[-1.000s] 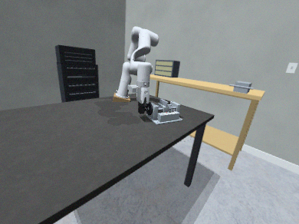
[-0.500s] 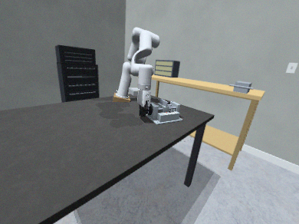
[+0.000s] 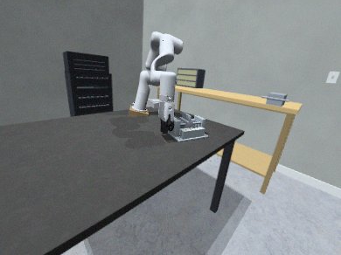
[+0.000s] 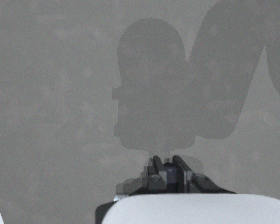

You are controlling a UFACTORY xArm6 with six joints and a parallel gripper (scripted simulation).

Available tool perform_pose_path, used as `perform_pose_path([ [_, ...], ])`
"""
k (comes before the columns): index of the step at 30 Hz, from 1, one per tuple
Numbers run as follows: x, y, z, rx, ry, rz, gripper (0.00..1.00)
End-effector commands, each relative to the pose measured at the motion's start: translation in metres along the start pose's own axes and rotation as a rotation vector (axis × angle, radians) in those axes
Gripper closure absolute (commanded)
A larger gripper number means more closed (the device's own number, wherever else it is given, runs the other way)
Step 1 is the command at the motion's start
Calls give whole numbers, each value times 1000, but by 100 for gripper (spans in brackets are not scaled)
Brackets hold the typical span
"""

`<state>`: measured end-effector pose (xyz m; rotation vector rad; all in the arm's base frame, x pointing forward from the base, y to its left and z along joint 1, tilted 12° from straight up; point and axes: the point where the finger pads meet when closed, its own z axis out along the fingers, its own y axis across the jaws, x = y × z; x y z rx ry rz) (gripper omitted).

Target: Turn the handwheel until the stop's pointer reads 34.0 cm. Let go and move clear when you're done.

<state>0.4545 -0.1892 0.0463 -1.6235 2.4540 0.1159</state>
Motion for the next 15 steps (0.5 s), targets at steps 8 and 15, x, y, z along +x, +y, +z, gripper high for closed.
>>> perform_pose_path([
  [8, 0, -7, -31, 6, 0, -1, 94],
  [15, 0, -1, -41, 6, 0, -1, 94],
])
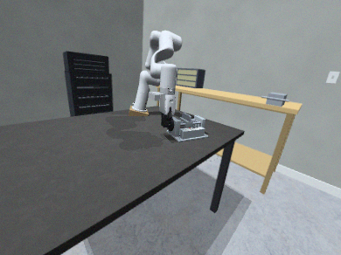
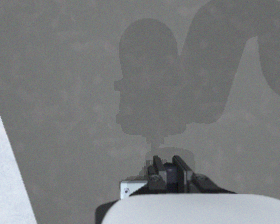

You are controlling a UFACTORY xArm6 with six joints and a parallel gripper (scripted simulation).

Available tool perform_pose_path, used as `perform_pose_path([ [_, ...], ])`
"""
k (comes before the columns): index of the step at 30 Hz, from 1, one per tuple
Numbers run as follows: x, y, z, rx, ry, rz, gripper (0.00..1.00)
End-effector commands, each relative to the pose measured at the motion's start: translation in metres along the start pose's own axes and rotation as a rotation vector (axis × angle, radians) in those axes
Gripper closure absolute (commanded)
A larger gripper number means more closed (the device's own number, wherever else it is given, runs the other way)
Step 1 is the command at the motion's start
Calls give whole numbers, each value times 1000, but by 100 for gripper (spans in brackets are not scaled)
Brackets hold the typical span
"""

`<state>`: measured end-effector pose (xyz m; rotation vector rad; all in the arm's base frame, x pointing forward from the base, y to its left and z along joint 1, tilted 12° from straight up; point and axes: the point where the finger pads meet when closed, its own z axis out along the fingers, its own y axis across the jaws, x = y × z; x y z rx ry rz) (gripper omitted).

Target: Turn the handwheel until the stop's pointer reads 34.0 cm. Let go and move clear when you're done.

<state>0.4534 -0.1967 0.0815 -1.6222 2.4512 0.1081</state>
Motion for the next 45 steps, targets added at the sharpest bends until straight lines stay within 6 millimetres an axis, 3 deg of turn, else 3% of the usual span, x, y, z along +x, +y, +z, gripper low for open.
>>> perform_pose_path([
  [1, 0, 4, -6, 0, 0, 0, 94],
  [22, 0, 37, -11, 0, 0, 0, 94],
  [32, 0, 51, 5, 0, 0, 0, 94],
  [45, 0, 49, 29, 0, 0, 0, 94],
])
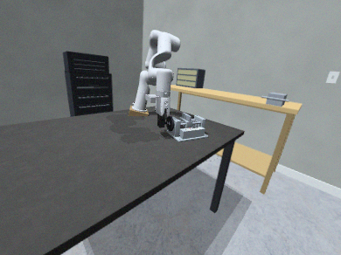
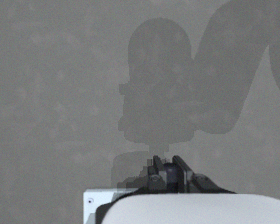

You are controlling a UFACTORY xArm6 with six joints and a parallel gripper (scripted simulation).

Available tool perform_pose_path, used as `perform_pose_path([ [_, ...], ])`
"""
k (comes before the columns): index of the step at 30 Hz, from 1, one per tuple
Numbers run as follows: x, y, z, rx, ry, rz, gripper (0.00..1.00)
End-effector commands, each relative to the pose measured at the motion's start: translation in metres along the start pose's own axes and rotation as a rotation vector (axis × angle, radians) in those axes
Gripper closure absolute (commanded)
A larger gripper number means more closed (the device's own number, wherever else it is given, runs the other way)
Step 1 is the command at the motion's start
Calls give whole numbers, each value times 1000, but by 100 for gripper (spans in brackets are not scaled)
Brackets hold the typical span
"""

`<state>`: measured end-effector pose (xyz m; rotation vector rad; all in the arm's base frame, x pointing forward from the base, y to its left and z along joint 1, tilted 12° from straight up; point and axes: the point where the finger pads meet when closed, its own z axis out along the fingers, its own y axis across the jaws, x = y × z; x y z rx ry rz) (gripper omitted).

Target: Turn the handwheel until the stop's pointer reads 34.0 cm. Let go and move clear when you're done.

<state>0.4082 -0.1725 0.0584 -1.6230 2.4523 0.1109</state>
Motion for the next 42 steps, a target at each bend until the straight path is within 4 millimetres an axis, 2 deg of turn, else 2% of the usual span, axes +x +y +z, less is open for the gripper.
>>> perform_pose_path([
  [1, 0, -5, 9, 2, 0, 0, 94],
  [13, 0, -18, 20, 2, 0, 0, 94],
  [23, 0, -31, 22, 2, 0, 0, 94],
  [42, 0, -55, 3, 2, 0, 0, 94],
])
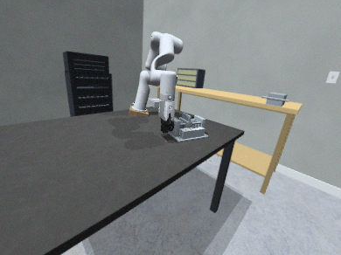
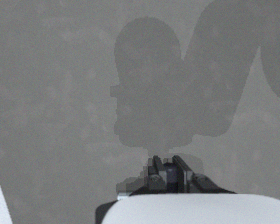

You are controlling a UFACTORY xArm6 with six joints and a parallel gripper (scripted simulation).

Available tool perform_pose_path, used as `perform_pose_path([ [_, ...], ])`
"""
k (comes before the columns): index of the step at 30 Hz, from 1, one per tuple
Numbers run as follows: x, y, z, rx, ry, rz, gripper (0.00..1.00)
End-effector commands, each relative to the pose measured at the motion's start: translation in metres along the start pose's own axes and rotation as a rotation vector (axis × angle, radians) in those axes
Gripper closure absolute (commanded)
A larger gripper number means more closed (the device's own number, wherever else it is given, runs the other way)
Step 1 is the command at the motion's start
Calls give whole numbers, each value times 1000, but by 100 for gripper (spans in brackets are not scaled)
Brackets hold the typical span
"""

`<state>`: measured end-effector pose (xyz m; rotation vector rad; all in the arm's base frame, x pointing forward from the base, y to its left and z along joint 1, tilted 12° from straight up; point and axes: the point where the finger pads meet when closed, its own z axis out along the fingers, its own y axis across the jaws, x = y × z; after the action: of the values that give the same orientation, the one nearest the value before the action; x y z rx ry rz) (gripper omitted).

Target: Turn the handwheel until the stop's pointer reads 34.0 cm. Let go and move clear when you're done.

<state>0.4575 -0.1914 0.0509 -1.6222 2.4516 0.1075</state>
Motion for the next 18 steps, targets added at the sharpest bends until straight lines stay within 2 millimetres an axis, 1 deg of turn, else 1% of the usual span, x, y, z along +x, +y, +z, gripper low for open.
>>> perform_pose_path([
  [1, 0, -4, -9, 0, -1, 0, 94],
  [10, 0, -2, -29, 0, -1, 0, 94],
  [18, 0, 4, -37, 0, -1, 0, 94],
])
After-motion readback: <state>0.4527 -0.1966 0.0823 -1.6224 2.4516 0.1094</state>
